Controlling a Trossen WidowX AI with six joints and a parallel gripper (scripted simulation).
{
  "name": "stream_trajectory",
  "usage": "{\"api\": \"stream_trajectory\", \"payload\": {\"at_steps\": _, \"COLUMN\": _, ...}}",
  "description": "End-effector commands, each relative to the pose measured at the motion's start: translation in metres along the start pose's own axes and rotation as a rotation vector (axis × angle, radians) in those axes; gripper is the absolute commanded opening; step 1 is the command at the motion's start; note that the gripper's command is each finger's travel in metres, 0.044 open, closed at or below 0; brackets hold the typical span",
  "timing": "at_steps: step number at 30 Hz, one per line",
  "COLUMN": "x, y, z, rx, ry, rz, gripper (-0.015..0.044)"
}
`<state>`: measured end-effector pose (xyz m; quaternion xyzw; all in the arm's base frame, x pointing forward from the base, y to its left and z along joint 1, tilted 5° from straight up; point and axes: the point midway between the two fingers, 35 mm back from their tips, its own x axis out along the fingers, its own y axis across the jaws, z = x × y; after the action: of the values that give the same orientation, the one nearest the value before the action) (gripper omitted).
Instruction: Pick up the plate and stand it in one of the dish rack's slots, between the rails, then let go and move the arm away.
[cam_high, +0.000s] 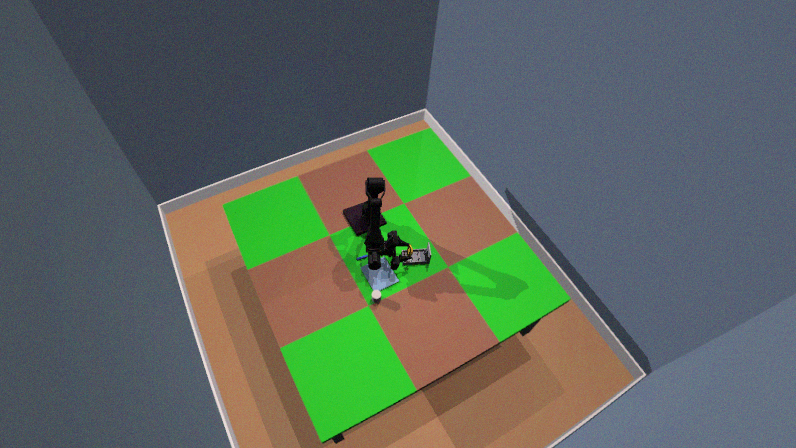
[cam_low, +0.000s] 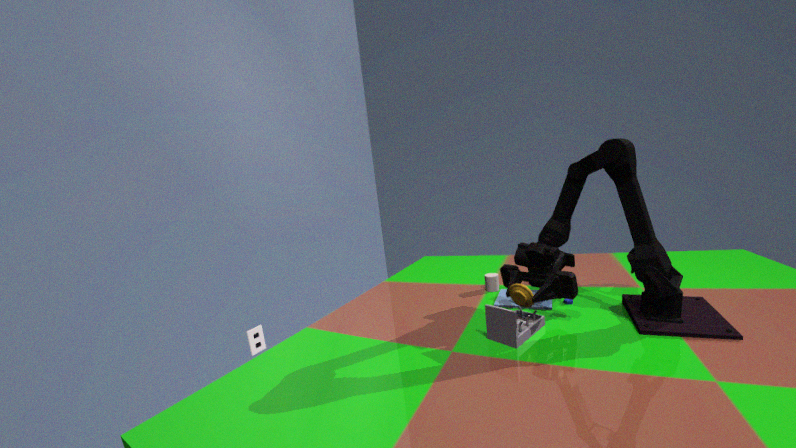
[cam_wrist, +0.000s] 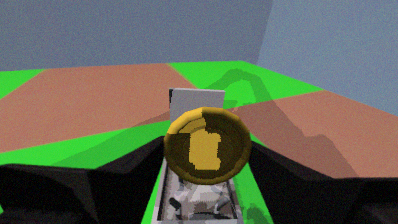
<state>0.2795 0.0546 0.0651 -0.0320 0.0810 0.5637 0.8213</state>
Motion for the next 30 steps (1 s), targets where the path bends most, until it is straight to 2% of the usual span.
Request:
{"api": "stream_trajectory", "payload": {"at_steps": 1, "x": 0.004, "y": 0.002, "z": -0.001, "rx": -0.001, "ry": -0.002, "rz": 0.001, "gripper": 0.0}}
{"api": "stream_trajectory", "payload": {"at_steps": 7, "x": 0.008, "y": 0.004, "z": -0.005, "rx": 0.001, "ry": -0.001, "rz": 0.0, "gripper": 0.0}}
{"api": "stream_trajectory", "payload": {"at_steps": 11, "x": 0.013, "y": 0.004, "z": -0.026, "rx": 0.008, "ry": -0.003, "rz": 0.002, "gripper": 0.0}}
{"api": "stream_trajectory", "payload": {"at_steps": 26, "x": 0.011, "y": 0.003, "z": -0.021, "rx": -0.003, "ry": -0.004, "rz": 0.001, "gripper": 0.0}}
{"api": "stream_trajectory", "payload": {"at_steps": 30, "x": 0.012, "y": 0.004, "z": -0.022, "rx": 0.002, "ry": -0.004, "rz": 0.002, "gripper": 0.0105}}
